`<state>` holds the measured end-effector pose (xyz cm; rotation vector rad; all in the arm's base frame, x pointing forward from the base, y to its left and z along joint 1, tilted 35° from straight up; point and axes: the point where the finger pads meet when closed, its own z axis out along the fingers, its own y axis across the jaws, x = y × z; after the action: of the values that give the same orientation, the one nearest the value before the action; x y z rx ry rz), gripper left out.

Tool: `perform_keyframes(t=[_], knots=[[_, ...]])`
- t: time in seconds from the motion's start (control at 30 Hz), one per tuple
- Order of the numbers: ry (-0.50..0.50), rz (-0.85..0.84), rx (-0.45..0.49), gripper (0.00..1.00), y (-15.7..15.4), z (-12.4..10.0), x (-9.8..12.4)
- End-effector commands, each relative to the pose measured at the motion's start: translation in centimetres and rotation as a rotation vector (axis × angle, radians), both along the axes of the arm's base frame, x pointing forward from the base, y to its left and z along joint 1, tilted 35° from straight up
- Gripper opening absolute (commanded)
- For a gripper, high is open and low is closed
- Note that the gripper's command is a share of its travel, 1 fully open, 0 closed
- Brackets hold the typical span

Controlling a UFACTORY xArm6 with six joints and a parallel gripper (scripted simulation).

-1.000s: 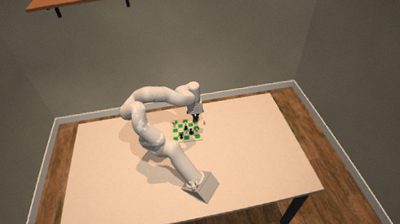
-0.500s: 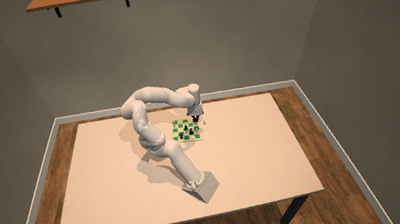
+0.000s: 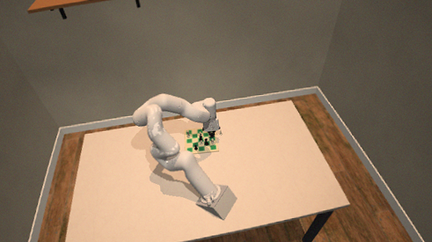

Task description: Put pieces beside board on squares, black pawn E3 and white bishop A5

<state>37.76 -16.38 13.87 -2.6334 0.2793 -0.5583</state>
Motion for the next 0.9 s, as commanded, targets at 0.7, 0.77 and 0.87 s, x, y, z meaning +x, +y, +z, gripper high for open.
perform_keyframes(t=[0.7, 0.77, 0.87], knots=[[-0.007, -0.002, -0.003, 0.00, 0.66, -1.81, 1.32], [-0.007, -0.002, -0.003, 0.00, 0.66, -1.81, 1.32], [-0.007, -0.002, -0.003, 0.00, 0.66, -1.81, 1.32]])
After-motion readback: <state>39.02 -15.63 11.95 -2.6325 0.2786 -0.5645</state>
